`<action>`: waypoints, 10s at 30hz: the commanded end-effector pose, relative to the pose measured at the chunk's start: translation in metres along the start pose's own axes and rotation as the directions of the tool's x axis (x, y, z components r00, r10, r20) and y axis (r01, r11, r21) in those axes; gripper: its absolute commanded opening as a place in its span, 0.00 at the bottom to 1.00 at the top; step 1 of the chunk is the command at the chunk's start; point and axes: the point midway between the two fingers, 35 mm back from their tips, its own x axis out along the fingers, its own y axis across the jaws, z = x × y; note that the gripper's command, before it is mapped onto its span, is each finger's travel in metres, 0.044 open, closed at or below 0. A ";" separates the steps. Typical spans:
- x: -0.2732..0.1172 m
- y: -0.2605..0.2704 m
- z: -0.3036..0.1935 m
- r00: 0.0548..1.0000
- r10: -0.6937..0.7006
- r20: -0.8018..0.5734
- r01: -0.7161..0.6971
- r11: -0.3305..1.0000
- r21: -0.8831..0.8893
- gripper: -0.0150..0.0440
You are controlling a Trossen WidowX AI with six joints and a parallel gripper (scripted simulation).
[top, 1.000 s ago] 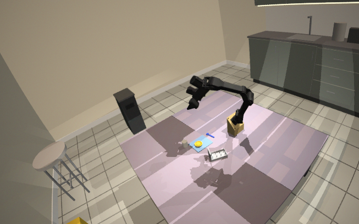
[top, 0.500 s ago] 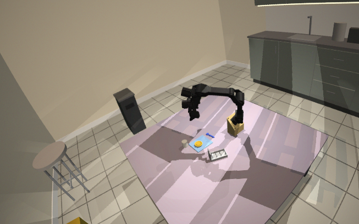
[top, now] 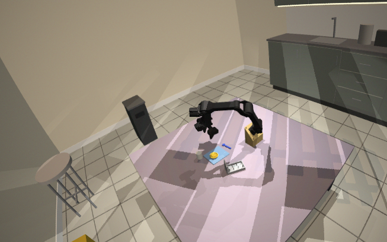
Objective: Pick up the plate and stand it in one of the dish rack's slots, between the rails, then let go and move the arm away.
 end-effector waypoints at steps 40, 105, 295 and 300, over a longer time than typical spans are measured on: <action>0.164 0.017 -0.022 0.994 0.081 -0.079 -0.090 0.989 -0.117 0.93; 0.092 0.006 -0.004 0.995 0.067 -0.076 -0.076 0.990 -0.119 0.25; 0.134 0.230 -0.174 0.251 -0.416 0.874 0.003 0.903 0.429 0.25; 0.133 0.240 -0.181 0.222 -0.325 0.919 -0.045 0.938 0.343 0.25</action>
